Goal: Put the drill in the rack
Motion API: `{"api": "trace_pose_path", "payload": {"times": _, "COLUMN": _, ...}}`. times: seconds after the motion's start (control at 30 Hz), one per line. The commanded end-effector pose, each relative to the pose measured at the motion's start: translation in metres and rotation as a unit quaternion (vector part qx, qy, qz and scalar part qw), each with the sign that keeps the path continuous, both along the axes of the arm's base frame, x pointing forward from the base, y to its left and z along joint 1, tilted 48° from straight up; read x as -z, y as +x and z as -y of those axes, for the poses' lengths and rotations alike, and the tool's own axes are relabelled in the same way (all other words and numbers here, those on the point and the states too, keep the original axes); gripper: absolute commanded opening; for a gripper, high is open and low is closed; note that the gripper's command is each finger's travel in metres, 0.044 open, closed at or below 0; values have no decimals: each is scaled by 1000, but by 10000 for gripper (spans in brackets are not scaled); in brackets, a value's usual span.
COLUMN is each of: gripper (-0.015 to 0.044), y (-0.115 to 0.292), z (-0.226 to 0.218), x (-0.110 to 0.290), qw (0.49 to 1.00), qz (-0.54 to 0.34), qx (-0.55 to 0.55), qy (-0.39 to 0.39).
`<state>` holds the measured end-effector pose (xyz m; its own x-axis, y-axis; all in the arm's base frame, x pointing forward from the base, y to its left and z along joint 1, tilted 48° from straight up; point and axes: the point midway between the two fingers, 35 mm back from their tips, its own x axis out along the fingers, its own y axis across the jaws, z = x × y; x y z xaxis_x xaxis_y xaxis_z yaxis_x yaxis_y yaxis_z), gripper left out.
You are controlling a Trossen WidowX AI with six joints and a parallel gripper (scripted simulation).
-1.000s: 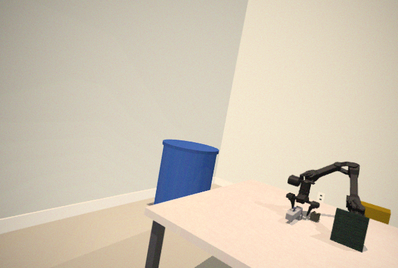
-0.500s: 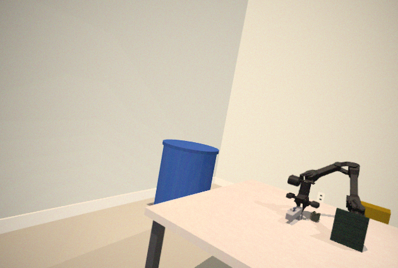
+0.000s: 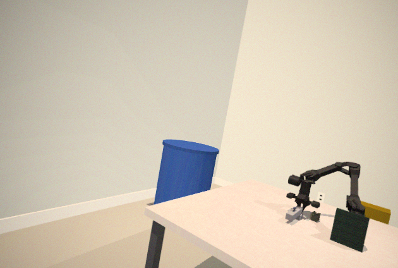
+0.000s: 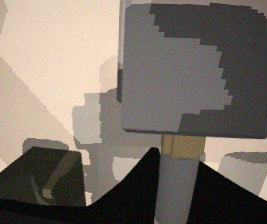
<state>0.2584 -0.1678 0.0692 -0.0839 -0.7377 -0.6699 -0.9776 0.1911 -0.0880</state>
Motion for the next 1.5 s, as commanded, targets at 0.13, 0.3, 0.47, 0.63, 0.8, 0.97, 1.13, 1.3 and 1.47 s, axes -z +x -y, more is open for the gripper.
{"api": "trace_pose_path", "payload": {"times": 0.13, "gripper": 0, "y": -2, "z": 7, "x": -9, "qw": 1000, "qz": 0, "qx": 0, "qy": -2}}
{"api": "trace_pose_path", "payload": {"times": 0.3, "gripper": 0, "y": -4, "z": 11, "x": -15, "qw": 1000, "qz": 0, "qx": 0, "qy": -2}}
{"api": "trace_pose_path", "payload": {"times": 0.47, "gripper": 0, "y": -5, "z": 16, "x": -22, "qw": 1000, "qz": 0, "qx": 0, "qy": -2}}
{"api": "trace_pose_path", "payload": {"times": 0.63, "gripper": 0, "y": -6, "z": 21, "x": -28, "qw": 1000, "qz": 0, "qx": 0, "qy": -2}}
{"api": "trace_pose_path", "payload": {"times": 0.8, "gripper": 53, "y": -7, "z": 21, "x": -27, "qw": 1000, "qz": -2, "qx": 1, "qy": -3}}
{"api": "trace_pose_path", "payload": {"times": 0.97, "gripper": 184, "y": -7, "z": 21, "x": -27, "qw": 1000, "qz": -2, "qx": 1, "qy": -3}}
{"api": "trace_pose_path", "payload": {"times": 1.13, "gripper": 315, "y": -7, "z": 21, "x": -26, "qw": 1000, "qz": -2, "qx": 1, "qy": -3}}
{"api": "trace_pose_path", "payload": {"times": 1.3, "gripper": 440, "y": -6, "z": 20, "x": -23, "qw": 1000, "qz": 0, "qx": 0, "qy": -2}}
{"api": "trace_pose_path", "payload": {"times": 1.47, "gripper": 440, "y": -6, "z": 19, "x": -21, "qw": 1000, "qz": 0, "qx": 0, "qy": -2}}
